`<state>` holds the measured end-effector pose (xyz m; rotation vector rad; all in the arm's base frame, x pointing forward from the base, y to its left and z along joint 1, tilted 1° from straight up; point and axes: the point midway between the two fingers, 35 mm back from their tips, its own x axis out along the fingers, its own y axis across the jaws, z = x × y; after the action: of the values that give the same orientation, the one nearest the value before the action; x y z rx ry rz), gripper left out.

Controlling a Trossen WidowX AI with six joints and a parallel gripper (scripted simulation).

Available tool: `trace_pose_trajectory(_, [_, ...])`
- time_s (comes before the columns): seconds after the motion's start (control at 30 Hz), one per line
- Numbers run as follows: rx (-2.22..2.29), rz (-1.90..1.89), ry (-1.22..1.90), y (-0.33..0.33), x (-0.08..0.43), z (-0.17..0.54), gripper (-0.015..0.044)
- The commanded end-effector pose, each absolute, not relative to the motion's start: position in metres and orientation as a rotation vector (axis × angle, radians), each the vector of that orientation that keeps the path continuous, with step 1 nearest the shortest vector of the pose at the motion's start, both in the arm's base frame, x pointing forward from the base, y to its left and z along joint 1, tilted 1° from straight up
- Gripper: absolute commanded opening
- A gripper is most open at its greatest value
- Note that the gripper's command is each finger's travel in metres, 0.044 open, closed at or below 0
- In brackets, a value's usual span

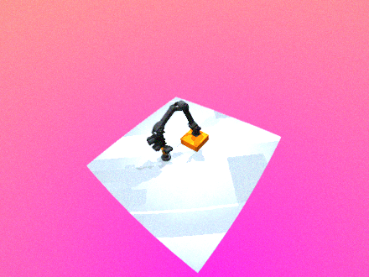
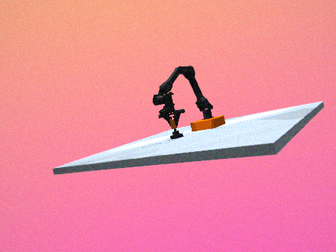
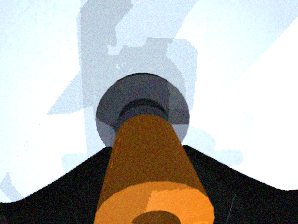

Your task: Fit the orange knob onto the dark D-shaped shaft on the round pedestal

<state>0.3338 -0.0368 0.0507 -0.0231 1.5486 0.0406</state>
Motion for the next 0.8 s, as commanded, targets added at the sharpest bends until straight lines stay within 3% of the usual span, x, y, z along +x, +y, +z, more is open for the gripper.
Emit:
trace_pose_trajectory(0.0, [-0.023,0.035,1.547,-0.0375,0.3341,0.0495,0.0])
trace_pose_trajectory(0.77, [0.11,-0.096,1.546,-0.0352,0.3306,0.0543,0.0])
